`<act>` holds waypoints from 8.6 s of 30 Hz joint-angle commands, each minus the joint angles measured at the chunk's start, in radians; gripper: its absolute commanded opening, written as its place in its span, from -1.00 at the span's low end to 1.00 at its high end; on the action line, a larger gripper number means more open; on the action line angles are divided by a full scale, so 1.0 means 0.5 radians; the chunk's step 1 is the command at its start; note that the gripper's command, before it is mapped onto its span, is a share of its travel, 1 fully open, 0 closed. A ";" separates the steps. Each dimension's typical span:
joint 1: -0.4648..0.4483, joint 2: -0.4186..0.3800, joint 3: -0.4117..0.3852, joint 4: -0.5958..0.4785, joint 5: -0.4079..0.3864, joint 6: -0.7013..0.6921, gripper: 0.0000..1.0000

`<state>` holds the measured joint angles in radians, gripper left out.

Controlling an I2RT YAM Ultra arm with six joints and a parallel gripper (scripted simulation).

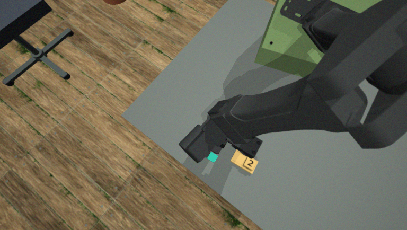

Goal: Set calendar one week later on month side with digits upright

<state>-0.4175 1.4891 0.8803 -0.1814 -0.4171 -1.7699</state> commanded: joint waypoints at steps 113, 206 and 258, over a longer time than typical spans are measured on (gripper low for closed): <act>0.066 0.197 0.031 0.190 0.037 3.159 -0.07; 0.144 0.423 0.102 0.367 0.093 3.218 -0.07; 0.144 0.420 0.089 0.378 0.092 3.218 -0.07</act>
<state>-0.3439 1.7046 0.9245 0.0032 -0.3714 -0.1616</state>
